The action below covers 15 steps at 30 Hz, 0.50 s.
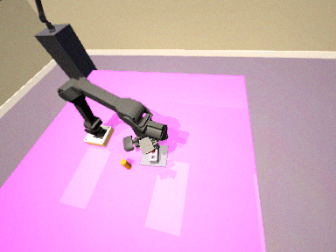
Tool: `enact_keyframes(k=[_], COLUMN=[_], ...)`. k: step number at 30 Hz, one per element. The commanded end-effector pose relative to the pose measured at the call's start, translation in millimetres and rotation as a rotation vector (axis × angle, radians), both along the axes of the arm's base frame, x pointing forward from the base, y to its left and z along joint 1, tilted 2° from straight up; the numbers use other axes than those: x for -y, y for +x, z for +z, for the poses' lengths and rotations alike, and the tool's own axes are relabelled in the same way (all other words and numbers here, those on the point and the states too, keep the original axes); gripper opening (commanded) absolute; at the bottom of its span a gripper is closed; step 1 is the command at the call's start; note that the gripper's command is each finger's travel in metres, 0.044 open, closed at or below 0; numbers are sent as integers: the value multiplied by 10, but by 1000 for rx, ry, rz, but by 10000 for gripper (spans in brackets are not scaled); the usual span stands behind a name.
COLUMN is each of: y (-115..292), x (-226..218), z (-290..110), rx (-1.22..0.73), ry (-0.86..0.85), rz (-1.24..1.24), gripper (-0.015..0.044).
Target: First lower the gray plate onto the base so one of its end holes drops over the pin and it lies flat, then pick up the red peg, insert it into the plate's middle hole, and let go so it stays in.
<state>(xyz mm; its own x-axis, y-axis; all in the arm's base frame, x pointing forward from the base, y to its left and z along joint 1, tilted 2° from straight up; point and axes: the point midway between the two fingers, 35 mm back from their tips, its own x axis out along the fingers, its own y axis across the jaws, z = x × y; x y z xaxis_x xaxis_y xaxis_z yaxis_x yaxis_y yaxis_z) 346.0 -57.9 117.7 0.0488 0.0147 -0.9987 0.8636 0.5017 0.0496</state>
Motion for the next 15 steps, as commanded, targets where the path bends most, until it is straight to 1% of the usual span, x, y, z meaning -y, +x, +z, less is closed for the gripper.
enact_keyframes(k=[1, 15], y=[-2, -42], x=[2, 17], z=[37, 122], rx=[4, 4], ry=[4, 4], rz=[5, 5], gripper=[150, 150])
